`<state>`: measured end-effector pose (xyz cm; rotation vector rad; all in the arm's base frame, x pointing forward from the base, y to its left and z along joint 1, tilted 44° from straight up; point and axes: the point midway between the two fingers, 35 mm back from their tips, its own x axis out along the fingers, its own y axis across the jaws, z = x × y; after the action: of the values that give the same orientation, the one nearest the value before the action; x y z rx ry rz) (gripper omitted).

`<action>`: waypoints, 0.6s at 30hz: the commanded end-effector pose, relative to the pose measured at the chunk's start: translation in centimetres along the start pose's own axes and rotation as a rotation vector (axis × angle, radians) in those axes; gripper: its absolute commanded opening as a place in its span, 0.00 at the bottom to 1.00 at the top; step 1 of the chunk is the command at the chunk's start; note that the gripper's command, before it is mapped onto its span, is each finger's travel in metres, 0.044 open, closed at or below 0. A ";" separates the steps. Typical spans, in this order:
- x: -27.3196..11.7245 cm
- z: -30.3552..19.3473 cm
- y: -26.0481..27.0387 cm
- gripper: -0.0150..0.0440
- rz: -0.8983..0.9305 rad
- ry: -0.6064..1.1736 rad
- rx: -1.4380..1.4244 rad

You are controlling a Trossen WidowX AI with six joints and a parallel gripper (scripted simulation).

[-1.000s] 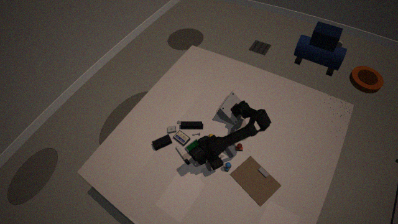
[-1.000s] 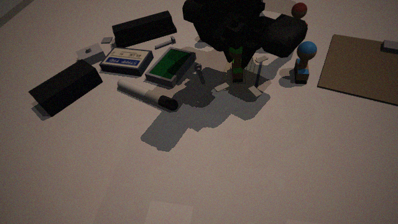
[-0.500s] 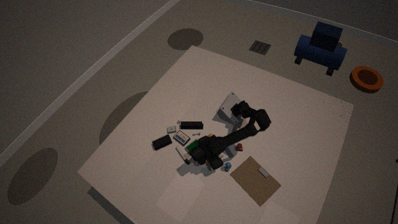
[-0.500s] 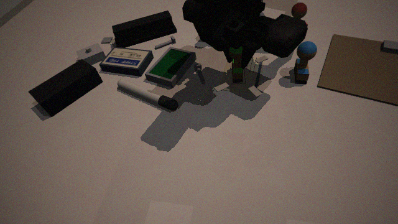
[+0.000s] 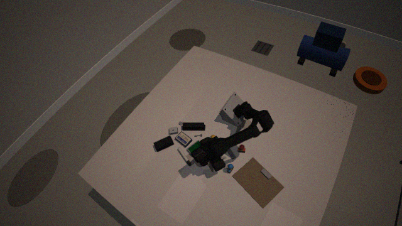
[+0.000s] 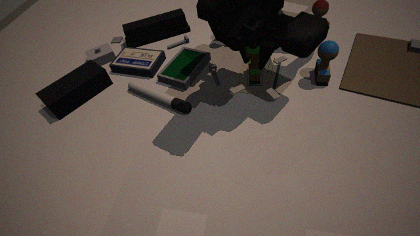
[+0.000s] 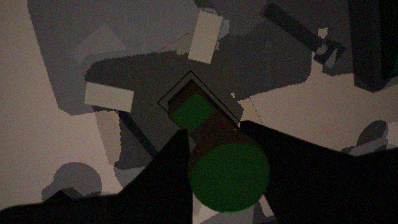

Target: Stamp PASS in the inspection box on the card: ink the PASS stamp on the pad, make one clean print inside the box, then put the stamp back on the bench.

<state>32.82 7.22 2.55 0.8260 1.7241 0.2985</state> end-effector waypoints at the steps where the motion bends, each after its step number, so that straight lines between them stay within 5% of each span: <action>1: 0.2 0.0 0.2 0.25 0.005 0.002 -0.001; 18: 0.0 0.0 0.2 0.25 0.005 0.002 -0.001</action>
<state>32.83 7.22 2.55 0.8264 1.7236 0.2982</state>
